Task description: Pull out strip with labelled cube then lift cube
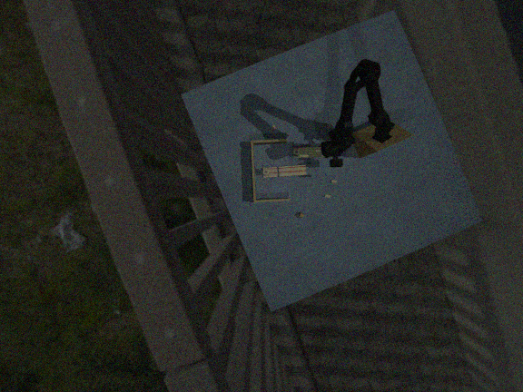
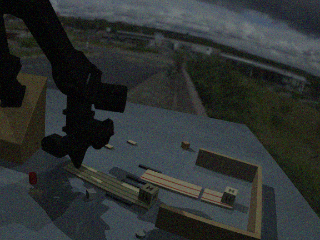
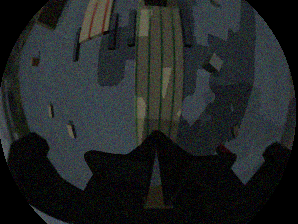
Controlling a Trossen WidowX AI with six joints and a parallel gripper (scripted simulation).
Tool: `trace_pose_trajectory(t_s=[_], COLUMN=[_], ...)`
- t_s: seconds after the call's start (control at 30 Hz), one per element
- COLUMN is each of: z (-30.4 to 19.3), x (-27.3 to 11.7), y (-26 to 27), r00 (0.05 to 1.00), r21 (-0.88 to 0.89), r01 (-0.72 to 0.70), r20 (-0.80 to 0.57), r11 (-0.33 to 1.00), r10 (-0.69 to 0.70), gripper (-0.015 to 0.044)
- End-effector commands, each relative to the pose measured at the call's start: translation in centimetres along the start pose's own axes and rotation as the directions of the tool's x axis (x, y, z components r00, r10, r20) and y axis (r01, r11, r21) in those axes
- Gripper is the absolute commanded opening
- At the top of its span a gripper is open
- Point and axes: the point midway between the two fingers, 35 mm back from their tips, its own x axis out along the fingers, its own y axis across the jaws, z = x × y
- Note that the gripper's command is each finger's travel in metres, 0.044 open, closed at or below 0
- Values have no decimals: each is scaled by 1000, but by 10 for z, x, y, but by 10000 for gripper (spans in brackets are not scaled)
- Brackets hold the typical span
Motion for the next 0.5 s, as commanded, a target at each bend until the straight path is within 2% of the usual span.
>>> trace_pose_trajectory(t_s=[0.0,0.17,0.3,0.47], z=[0,3,3,28], x=[-2,-40,-42,-42], y=[0,1,1,2], r00=[1000,1000,1000,1000], r21=[0,-5,-6,130], r01=[0,5,5,9], r20=[-1,-26,-27,-26], r11=[1000,1000,1000,991], r10=[0,-5,-5,-5], gripper=[0,0,0,131])
